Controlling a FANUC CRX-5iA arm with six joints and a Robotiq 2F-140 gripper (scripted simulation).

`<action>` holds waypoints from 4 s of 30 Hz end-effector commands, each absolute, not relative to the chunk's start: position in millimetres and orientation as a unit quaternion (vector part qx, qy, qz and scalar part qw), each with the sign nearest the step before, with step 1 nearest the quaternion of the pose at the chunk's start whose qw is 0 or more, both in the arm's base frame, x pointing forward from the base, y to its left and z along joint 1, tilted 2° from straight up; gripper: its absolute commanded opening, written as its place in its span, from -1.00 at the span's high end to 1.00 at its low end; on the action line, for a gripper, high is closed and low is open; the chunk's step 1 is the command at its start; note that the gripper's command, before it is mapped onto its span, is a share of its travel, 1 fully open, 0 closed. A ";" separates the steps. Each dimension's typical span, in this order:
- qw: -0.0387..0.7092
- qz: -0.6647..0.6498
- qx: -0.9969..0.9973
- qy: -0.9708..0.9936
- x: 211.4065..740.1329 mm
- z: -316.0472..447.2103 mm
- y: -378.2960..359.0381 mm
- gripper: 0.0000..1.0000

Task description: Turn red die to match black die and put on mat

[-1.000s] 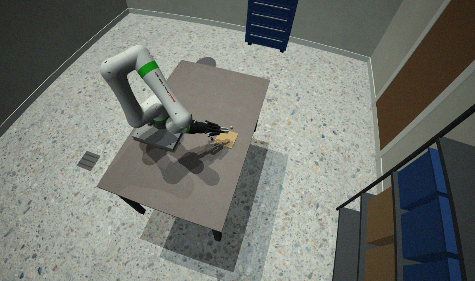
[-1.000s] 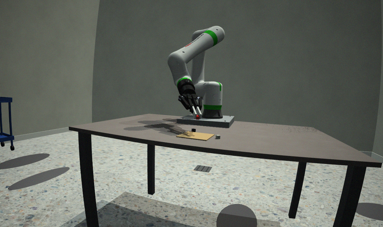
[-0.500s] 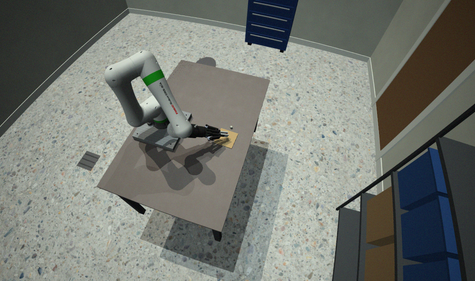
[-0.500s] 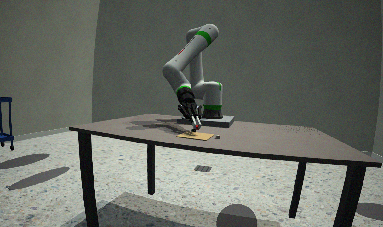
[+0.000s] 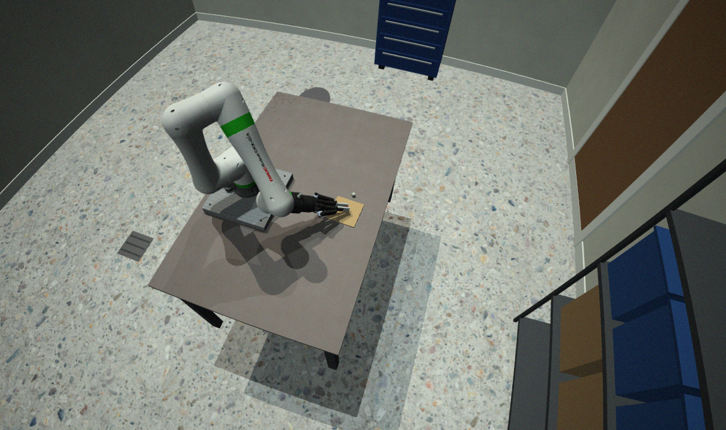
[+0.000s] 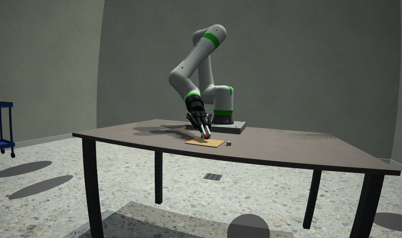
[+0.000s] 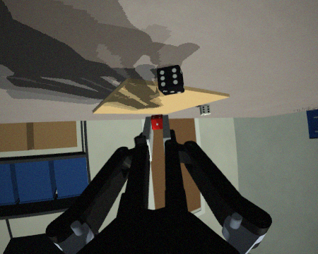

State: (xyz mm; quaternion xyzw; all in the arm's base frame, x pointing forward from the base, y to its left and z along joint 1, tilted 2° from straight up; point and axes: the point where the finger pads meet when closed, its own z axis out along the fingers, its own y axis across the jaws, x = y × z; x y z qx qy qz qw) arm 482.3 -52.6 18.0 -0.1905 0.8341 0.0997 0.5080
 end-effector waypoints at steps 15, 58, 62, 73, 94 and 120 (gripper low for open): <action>0.508 0.100 -0.191 0.834 482.5 18.0 -52.6 0.87; 0.508 0.100 -0.191 0.834 482.7 6.5 -52.9 0.87; 0.508 0.100 -0.191 0.834 482.7 6.1 -52.9 0.87; 0.508 0.100 -0.191 0.834 482.7 6.1 -52.9 0.87; 0.508 0.100 -0.191 0.834 482.7 6.1 -52.9 0.87; 0.508 0.100 -0.191 0.834 482.7 6.1 -52.9 0.63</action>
